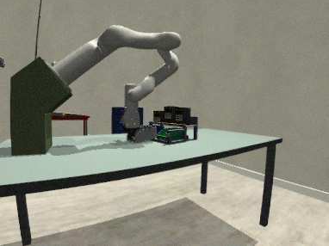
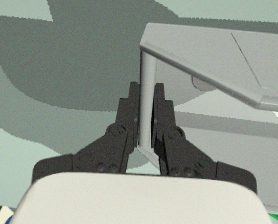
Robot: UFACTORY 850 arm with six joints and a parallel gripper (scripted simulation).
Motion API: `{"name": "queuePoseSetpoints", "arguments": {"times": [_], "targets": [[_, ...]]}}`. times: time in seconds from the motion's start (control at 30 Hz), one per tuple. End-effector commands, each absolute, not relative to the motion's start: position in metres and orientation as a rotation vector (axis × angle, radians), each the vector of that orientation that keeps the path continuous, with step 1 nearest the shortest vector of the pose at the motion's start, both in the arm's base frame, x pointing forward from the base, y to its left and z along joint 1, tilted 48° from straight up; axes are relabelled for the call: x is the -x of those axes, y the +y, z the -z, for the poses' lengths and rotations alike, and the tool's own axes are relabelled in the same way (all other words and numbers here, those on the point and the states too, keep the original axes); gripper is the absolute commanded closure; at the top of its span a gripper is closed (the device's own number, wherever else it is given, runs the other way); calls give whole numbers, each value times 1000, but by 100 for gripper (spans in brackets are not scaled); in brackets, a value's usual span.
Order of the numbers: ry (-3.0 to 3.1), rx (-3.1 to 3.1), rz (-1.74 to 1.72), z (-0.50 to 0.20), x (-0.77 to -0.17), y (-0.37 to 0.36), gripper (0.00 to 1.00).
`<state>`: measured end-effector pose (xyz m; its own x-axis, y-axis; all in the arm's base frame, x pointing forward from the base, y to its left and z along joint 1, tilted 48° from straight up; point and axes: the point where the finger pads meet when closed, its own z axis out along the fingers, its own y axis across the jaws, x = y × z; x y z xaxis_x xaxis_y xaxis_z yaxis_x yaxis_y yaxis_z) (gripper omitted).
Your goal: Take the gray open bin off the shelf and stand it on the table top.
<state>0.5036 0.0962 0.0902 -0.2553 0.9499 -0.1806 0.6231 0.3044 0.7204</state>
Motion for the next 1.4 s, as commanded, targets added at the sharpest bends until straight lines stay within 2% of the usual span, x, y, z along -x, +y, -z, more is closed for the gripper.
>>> {"name": "queuePoseSetpoints", "arguments": {"times": [0.0, 0.03, 1.37], "targets": [[1974, -1393, -701, -90, -503, 96, 100], [1974, -1393, -701, -90, -503, 96, 0], [1974, -1393, -701, -90, -503, 96, 0]]}}
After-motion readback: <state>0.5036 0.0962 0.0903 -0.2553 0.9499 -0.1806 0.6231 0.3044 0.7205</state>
